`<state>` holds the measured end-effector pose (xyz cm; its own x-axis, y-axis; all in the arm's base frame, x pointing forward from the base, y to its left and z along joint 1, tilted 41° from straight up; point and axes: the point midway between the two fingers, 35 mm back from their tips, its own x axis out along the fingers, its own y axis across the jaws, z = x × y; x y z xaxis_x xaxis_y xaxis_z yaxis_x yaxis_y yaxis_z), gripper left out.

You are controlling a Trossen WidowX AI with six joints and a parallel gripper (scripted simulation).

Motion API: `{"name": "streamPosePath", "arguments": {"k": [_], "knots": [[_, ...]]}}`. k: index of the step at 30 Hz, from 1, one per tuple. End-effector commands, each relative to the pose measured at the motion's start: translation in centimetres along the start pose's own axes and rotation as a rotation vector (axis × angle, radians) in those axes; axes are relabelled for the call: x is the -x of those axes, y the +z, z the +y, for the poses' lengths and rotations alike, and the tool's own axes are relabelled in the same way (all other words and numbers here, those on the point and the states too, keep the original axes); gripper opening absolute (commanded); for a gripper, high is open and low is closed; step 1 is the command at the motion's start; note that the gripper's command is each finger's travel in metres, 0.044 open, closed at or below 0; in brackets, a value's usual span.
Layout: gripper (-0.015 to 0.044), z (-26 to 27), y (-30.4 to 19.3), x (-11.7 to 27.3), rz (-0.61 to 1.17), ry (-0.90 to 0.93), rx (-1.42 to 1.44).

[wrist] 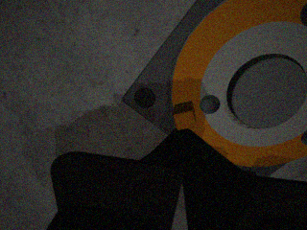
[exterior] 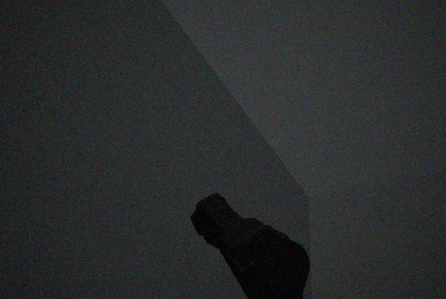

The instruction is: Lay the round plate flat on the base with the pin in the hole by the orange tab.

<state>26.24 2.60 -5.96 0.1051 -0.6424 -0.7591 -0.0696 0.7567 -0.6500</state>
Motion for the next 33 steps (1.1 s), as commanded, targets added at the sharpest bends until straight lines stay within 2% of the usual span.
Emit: {"name": "streamPosePath", "arguments": {"k": [1,33], "knots": [[0.0,0.23,0.81,0.14,-0.013,0.001,-0.009],[0.0,0.63,1.8,0.16,-0.013,0.001,-0.01]]}}
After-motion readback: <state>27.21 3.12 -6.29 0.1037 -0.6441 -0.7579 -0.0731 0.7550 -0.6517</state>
